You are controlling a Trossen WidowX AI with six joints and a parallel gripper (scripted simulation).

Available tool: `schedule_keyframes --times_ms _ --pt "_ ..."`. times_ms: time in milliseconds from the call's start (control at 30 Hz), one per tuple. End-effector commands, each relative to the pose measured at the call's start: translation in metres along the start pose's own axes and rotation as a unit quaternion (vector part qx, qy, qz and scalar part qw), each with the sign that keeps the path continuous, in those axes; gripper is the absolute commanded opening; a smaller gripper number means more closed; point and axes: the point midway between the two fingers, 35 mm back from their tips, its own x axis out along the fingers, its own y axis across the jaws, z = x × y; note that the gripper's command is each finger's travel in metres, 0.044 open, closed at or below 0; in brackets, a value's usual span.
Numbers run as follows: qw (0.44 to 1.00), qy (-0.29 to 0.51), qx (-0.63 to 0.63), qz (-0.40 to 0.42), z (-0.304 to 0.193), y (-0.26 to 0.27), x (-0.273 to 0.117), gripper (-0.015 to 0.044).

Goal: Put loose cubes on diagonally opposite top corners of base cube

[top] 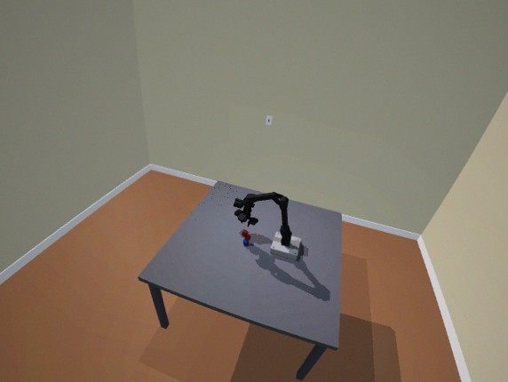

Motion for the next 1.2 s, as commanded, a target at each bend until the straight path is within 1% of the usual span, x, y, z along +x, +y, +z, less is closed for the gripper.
schedule_keyframes --times_ms 0,167,300,1133,1167 --pt "1.0 0.004 -0.001 0.011 -0.003 0.005 0.032 0.0265" --pt "1.0 0.004 -0.001 0.011 -0.003 0.006 0.039 0.0265" --pt "1.0 0.004 -0.001 0.011 -0.003 0.006 0.052 0.0265" --pt "1.0 0.004 -0.001 0.011 -0.004 0.007 0.086 0.0265" --pt "1.0 0.004 -0.001 0.011 -0.004 0.007 0.086 0.0239"
